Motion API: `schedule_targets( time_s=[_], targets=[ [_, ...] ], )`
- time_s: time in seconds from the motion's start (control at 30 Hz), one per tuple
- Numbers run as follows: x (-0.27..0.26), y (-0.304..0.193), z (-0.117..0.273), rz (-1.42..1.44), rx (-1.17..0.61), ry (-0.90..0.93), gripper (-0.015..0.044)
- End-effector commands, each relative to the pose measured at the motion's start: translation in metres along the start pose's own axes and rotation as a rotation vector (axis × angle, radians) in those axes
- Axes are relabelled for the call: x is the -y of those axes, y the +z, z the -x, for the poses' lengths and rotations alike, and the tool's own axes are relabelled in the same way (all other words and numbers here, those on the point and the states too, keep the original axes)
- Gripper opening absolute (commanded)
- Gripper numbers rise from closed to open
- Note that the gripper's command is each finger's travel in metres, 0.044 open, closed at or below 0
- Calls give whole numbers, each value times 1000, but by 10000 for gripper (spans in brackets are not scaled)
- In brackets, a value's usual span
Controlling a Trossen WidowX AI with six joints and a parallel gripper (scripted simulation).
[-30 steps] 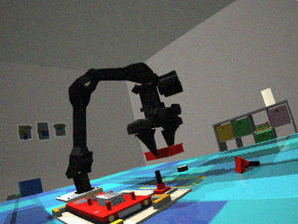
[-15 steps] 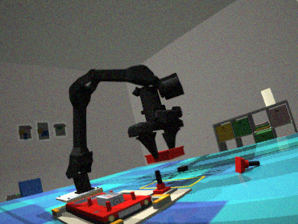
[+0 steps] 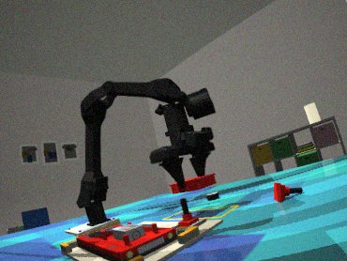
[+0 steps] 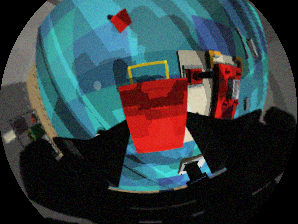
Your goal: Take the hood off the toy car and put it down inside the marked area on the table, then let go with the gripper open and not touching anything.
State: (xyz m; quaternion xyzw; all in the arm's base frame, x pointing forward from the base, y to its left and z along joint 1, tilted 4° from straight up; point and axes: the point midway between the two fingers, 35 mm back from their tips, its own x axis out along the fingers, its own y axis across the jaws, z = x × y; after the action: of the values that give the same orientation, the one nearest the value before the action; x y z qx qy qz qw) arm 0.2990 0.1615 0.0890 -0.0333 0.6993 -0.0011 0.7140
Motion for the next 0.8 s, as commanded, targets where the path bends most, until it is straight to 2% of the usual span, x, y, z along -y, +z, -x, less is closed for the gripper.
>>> schedule_targets(
  time_s=[0.0, 0.77],
  targets=[
    [0, -2, -4, -3, -8, 2, 0],
    [0, -2, -17, -3, -8, 2, 0]
  ],
)
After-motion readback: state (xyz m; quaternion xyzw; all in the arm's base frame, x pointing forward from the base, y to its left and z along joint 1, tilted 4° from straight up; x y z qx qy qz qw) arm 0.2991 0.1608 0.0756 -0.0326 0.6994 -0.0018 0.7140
